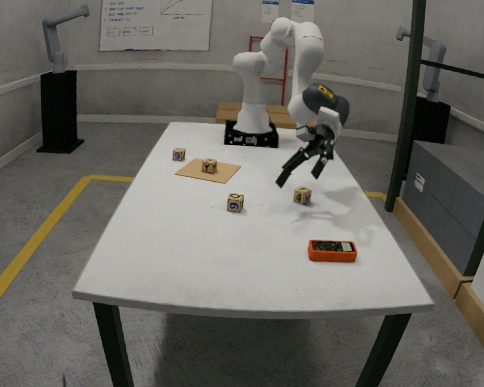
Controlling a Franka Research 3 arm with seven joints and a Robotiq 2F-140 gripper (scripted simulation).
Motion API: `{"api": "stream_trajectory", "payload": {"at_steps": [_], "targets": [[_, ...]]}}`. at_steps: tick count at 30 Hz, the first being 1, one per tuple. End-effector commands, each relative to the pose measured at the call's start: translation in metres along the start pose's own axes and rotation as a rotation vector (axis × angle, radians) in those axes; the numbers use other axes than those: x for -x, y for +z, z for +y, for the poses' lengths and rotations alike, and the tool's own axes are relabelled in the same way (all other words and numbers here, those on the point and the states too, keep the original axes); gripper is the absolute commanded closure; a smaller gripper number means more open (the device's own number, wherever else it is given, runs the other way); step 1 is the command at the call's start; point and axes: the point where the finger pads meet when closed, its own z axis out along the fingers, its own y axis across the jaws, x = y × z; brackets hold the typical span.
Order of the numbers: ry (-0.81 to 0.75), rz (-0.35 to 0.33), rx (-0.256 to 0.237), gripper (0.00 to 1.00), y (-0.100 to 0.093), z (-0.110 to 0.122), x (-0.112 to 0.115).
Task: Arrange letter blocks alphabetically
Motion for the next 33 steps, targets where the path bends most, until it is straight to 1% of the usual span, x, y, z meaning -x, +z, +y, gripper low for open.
{"api": "stream_trajectory", "payload": {"at_steps": [1,18,20,22,23,26,33], "targets": [[0.0,0.0,0.0,0.0,0.0,0.0,0.0],[0.0,-0.001,0.0,0.0,0.0,0.0,0.0],[-0.014,-0.024,0.012,0.0,-0.005,0.003,0.002],[-0.055,-0.095,0.037,0.0,-0.021,0.008,0.006],[-0.08,-0.137,0.062,0.0,-0.029,0.014,0.009],[-0.099,-0.168,0.085,0.0,-0.036,0.019,0.01],[-0.122,-0.206,0.11,0.0,-0.044,0.024,0.012]]}}
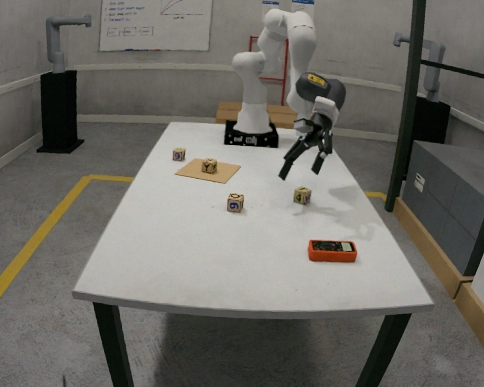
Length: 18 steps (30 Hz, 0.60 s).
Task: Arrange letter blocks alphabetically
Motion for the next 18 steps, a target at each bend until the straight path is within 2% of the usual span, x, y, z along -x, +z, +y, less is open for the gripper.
{"api": "stream_trajectory", "payload": {"at_steps": [1,5,18], "targets": [[-0.112,-0.034,0.034,0.0,-0.004,0.001,0.005],[-0.141,-0.082,0.065,0.0,-0.013,0.008,0.009],[-0.187,-0.159,0.111,0.0,-0.028,0.018,0.016]]}}
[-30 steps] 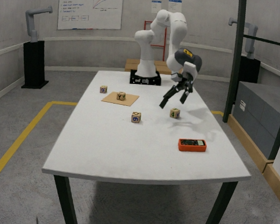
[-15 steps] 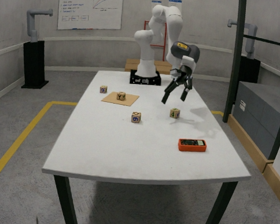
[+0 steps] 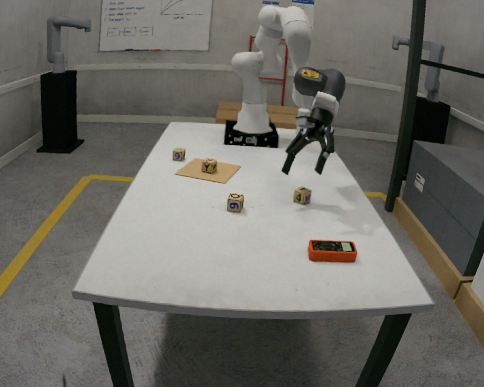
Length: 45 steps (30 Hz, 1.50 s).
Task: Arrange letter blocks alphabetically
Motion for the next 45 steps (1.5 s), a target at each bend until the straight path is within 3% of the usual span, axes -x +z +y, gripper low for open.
{"api": "stream_trajectory", "payload": {"at_steps": [1,17,40,45], "targets": [[-0.123,-0.045,0.048,0.0,-0.006,0.004,0.002],[-0.183,-0.145,0.108,0.0,-0.023,0.018,0.014],[-0.302,-0.347,0.226,0.0,-0.058,0.046,0.039],[-0.306,-0.354,0.229,0.0,-0.059,0.047,0.04]]}}
